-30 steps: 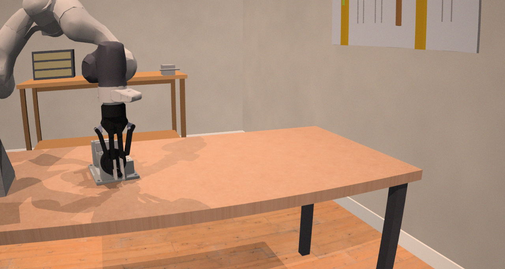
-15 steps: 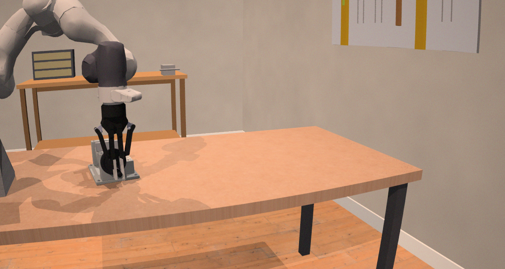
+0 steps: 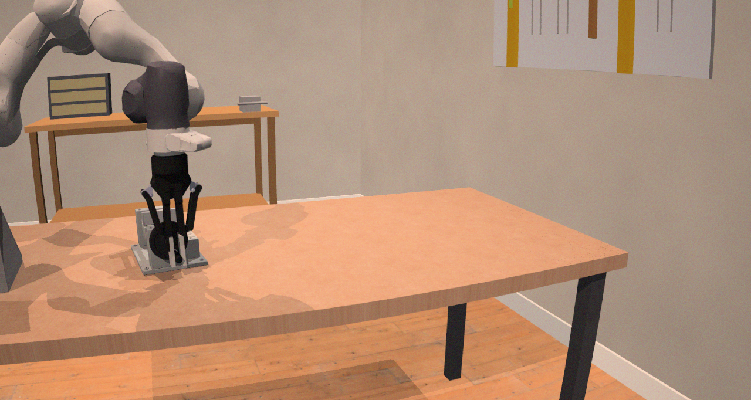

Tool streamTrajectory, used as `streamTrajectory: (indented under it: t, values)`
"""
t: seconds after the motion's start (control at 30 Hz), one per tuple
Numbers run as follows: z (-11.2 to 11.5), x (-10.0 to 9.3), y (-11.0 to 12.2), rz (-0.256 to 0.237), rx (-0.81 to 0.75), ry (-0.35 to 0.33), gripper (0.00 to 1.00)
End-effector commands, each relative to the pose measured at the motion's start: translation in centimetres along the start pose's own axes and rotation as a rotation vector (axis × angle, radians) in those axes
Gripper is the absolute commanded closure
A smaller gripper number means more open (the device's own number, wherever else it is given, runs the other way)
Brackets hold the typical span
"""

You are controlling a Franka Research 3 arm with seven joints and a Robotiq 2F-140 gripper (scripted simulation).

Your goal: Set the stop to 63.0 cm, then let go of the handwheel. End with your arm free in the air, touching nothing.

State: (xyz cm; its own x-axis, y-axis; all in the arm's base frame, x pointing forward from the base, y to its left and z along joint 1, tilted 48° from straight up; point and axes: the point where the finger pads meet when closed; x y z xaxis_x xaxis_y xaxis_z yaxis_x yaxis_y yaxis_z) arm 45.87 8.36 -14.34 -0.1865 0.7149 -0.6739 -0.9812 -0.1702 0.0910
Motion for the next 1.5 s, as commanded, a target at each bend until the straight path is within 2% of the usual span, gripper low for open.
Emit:
streamTrajectory:
  t: [0.0, 1.47]
  values:
    - [0.1, 0.0, -0.3, -0.001, 0.0, 0.001, 0.96]
    - [0.3, -0.9, -1.4, -0.001, 0.0, 0.001, 0.96]
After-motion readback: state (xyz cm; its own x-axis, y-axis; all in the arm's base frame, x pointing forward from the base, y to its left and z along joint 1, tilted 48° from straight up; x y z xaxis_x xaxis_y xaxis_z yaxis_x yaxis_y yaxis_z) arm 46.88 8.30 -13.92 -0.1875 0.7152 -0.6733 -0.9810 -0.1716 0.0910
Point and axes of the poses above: the point where the finger pads meet when closed, its own x axis out along the fingers, its own y axis across the jaws, z = x × y, and after that the axes turned 13 degrees about x, right-handed
